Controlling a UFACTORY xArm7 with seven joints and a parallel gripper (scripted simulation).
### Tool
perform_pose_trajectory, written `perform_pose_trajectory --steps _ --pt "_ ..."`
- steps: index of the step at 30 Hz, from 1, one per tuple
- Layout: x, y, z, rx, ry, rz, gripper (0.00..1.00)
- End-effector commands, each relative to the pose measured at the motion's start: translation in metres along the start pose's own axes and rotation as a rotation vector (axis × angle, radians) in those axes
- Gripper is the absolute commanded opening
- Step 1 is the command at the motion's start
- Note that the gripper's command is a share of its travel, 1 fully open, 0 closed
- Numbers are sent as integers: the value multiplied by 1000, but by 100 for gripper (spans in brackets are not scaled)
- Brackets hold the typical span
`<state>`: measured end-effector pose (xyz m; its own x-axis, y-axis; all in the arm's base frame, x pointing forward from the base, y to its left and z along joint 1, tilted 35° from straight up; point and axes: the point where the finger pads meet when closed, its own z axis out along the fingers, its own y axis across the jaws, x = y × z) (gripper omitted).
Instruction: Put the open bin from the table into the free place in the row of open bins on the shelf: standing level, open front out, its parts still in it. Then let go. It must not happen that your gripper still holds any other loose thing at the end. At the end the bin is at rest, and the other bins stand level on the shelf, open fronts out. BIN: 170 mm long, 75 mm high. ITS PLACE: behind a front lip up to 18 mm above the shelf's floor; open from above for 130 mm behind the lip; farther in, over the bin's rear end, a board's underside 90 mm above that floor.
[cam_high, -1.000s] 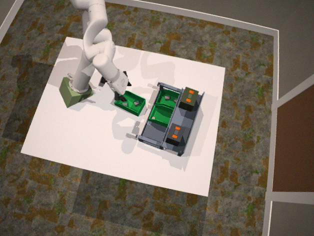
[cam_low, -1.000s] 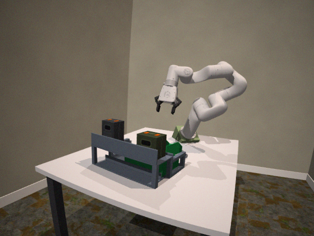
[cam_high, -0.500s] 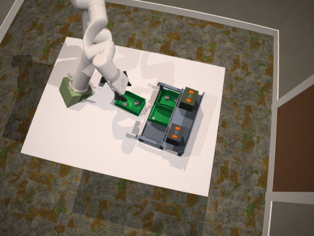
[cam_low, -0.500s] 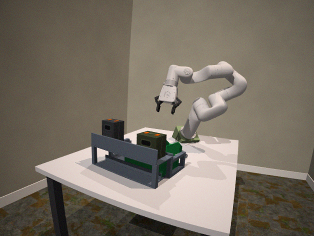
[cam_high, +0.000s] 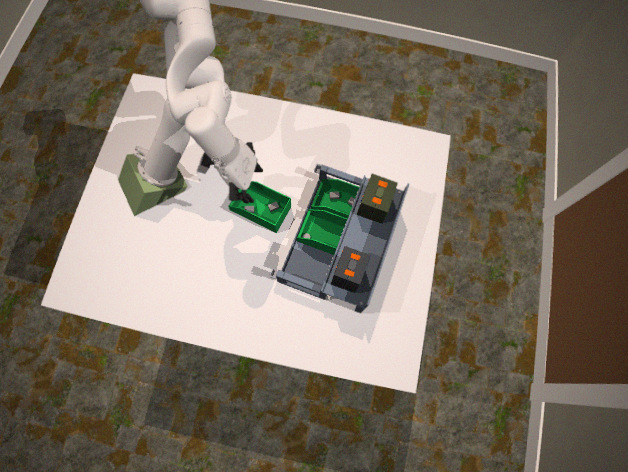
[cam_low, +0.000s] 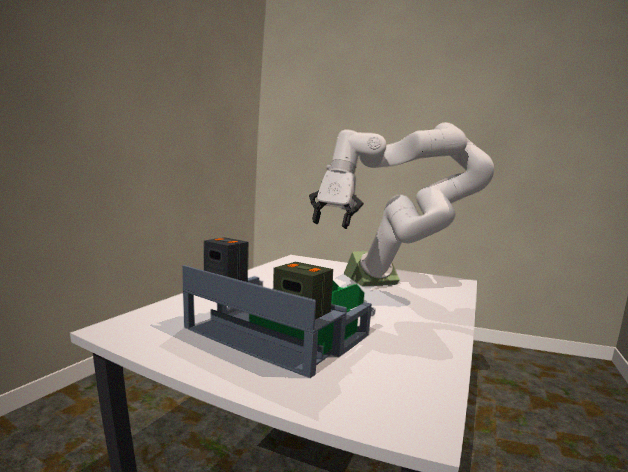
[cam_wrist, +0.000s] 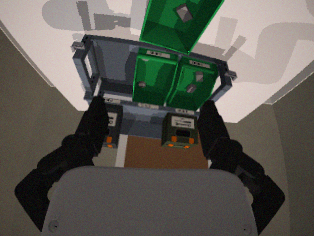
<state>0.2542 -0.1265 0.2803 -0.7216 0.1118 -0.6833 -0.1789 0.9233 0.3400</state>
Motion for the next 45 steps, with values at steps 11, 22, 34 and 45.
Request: perform_pose_trajectory --steps 11,22,34,45 --pt "-2 -1 -3 -3 208 152 100" --pt "-2 -1 -3 -3 208 152 100" --pt "-2 -1 -2 -6 347 253 100" --pt "-8 54 -3 -6 347 253 100"
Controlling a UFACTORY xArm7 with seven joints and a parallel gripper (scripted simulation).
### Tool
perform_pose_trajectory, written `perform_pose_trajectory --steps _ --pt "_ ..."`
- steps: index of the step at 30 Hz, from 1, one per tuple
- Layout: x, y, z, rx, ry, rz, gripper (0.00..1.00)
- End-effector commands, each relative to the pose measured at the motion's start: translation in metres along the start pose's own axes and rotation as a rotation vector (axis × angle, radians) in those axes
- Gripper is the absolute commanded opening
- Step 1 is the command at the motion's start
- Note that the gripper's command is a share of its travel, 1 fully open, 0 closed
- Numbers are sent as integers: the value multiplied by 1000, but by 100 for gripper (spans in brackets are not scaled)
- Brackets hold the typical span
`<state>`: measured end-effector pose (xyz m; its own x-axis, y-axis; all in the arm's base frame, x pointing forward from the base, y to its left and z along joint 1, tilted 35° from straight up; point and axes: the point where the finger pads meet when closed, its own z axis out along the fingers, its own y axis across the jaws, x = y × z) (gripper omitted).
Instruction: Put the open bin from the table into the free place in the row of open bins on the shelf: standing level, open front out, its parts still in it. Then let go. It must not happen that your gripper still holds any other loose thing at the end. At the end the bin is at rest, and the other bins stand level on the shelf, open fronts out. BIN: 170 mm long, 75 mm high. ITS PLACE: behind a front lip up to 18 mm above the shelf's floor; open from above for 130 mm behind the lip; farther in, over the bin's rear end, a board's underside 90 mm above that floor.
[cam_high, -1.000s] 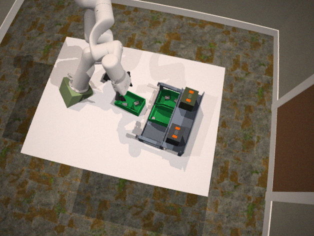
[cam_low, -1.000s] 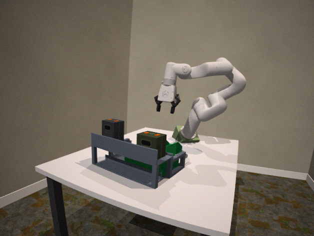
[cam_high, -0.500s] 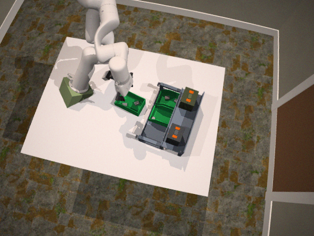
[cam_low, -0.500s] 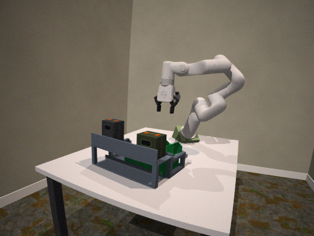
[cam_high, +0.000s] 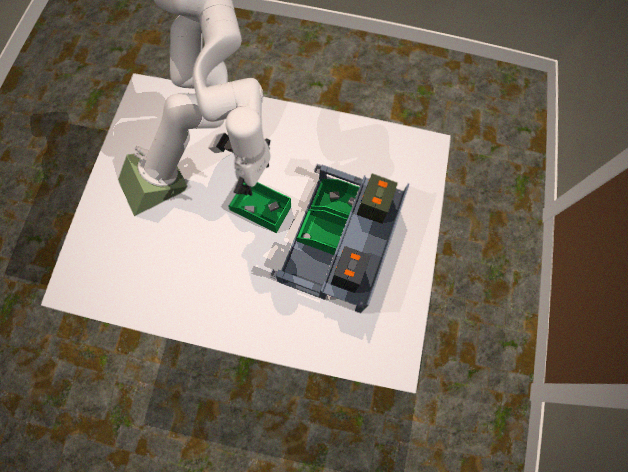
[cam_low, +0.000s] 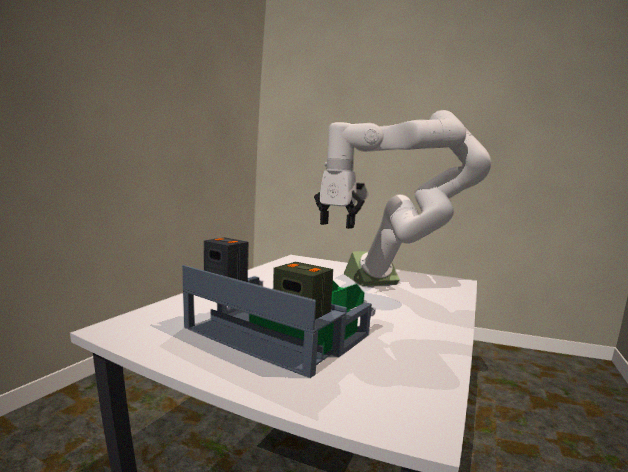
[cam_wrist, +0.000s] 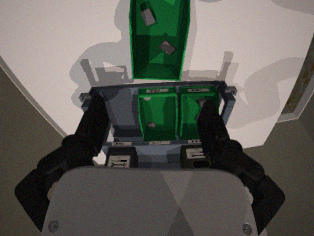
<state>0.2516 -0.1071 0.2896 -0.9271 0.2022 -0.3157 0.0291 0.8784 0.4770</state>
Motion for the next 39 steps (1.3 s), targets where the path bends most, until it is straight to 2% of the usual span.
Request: perform_pose_trajectory --steps 1,11,16,39 --pt "4 33 -2 4 -5 -1 100" --pt "4 33 -2 4 -5 -1 100" --pt "10 73 -2 3 -5 -1 100" --pt "8 64 -2 3 -5 -1 100"
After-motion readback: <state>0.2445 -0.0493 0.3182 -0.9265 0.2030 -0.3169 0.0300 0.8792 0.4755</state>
